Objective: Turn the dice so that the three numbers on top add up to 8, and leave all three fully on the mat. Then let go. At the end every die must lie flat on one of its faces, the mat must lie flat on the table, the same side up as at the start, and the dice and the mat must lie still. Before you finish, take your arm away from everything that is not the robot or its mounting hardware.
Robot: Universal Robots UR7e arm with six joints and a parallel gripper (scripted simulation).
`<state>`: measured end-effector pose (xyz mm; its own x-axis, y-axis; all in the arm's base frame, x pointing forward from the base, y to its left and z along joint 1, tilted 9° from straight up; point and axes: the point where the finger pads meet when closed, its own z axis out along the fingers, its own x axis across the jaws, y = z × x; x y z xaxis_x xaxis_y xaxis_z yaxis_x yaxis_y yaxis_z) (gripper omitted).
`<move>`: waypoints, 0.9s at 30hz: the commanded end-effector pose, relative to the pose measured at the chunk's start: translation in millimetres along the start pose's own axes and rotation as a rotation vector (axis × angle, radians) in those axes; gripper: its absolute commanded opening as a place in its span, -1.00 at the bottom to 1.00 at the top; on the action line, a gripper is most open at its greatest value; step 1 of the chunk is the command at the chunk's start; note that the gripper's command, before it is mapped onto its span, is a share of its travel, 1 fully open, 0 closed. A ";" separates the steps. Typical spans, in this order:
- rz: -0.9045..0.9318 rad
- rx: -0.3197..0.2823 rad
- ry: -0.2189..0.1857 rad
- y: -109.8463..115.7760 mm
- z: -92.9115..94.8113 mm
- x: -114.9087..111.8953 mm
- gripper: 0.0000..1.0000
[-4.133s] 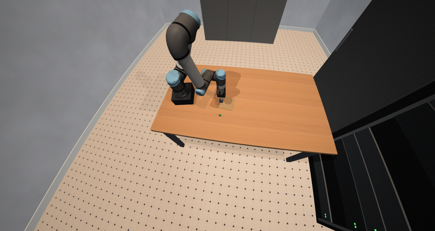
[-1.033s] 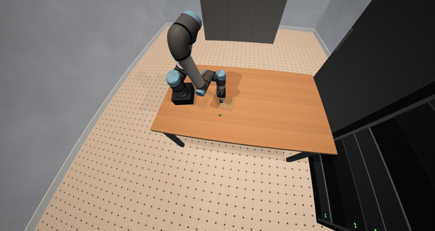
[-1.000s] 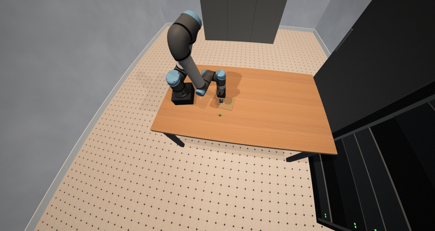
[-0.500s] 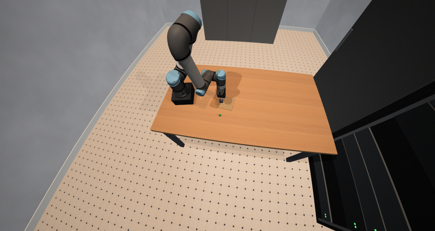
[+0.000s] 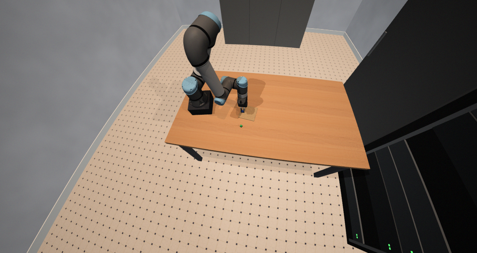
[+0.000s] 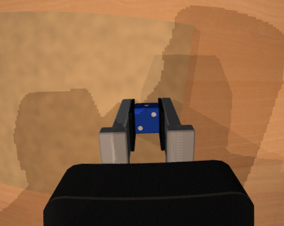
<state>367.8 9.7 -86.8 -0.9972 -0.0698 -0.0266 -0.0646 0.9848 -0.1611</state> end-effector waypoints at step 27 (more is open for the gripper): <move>0.000 0.000 -0.001 -0.1 -2.1 -0.4 0.27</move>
<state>367.7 9.7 -86.5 -0.9972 -0.0698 -0.0264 -0.0646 0.9848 -0.1611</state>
